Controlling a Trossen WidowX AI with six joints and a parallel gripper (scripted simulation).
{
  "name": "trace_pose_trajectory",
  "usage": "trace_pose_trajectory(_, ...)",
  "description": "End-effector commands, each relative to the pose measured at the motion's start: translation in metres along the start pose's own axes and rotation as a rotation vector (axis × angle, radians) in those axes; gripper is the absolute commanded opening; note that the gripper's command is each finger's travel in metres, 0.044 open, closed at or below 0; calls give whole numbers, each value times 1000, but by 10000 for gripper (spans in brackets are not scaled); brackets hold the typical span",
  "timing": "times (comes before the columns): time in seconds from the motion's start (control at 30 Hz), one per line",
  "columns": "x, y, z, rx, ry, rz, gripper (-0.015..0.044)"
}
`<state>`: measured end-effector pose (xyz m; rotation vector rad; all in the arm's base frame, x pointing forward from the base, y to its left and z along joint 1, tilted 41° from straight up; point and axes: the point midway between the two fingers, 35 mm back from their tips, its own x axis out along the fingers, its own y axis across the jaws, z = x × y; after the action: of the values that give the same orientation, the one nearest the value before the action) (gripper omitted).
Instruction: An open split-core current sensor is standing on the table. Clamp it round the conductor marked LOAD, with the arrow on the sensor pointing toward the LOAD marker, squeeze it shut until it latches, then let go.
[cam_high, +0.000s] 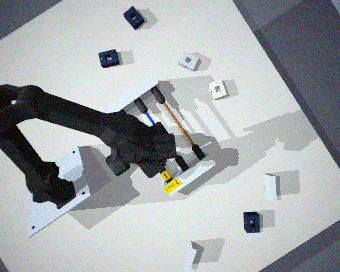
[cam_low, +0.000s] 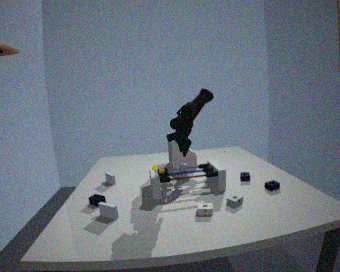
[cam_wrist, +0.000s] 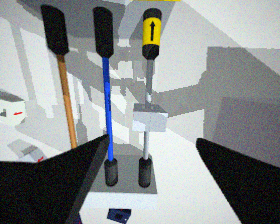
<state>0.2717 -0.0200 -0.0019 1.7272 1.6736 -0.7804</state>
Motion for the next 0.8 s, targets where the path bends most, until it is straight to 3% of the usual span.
trace_pose_trajectory(0.0,0,0,0,-5,3,4,440)
trace_pose_trajectory(0.43,0,0,1,-11,3,-1,440)
trace_pose_trajectory(0.77,-2,-19,45,-631,176,78,440)
